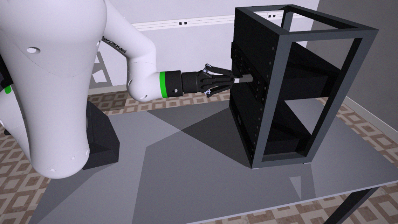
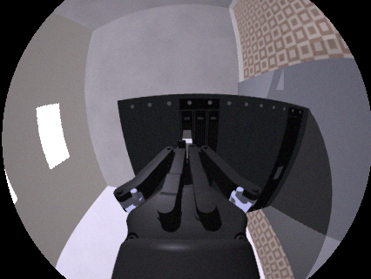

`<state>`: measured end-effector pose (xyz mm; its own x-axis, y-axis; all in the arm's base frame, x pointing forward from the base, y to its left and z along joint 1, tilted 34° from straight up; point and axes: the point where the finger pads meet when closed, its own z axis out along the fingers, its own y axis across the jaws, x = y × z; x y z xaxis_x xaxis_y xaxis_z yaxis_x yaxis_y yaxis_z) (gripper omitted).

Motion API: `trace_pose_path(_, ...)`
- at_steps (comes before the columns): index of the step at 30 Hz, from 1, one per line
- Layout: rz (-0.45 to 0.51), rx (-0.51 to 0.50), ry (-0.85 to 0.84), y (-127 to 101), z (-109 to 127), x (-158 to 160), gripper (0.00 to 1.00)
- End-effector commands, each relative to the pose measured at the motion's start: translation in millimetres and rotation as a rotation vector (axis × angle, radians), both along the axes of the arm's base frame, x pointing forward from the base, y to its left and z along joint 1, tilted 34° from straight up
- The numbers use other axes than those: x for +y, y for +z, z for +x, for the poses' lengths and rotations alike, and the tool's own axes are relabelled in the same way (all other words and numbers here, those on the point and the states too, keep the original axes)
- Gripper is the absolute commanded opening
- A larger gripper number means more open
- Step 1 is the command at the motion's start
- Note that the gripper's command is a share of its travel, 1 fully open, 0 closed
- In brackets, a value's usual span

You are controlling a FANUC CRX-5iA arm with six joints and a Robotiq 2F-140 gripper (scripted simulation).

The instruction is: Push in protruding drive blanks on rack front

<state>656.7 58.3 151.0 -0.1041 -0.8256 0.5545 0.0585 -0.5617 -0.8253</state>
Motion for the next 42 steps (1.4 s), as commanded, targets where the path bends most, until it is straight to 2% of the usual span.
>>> trace_pose_path(1,0.001,-0.001,0.001,-1,-17,2,0.10)
trace_pose_path(3,0.001,-0.001,0.001,-1,-17,2,0.10)
trace_pose_path(9,0.001,-0.001,0.001,-5,-51,3,0.10)
trace_pose_path(14,0.001,-0.001,0.001,-7,-67,4,0.10)
trace_pose_path(42,0.001,-0.001,0.001,-7,-70,4,0.10)
